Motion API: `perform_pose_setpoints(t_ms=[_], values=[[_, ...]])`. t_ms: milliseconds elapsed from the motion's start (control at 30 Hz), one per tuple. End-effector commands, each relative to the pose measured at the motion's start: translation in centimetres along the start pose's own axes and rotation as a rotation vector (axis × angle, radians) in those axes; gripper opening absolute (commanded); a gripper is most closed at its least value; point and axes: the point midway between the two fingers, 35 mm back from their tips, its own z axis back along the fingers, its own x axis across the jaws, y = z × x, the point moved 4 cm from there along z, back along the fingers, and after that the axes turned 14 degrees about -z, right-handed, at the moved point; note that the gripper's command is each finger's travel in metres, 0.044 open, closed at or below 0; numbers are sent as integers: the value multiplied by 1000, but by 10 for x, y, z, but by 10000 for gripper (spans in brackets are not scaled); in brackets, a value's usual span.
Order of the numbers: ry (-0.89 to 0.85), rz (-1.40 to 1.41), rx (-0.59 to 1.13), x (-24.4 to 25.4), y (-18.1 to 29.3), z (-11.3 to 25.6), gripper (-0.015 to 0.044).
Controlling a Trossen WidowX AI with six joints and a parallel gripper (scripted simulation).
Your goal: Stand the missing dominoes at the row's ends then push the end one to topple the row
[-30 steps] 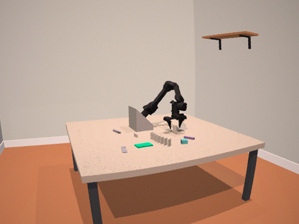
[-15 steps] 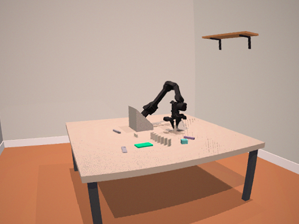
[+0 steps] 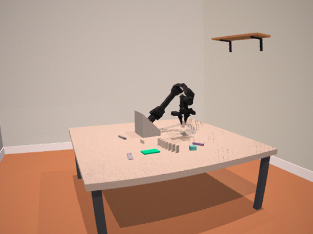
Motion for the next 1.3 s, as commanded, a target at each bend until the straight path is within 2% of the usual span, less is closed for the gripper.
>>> perform_pose_setpoints(t_ms=[0,200,300,533,800,1100,1267], values=[[-17,8,2,1,8,52,107],[-17,8,2,1,8,52,107],[-9,10,-3,-14,-12,54,107],[10,25,-13,-106,-88,58,107],[0,44,-9,-216,-126,52,107],[-2,47,-8,-218,-127,51,107],[0,46,-10,-219,-131,28,107]])
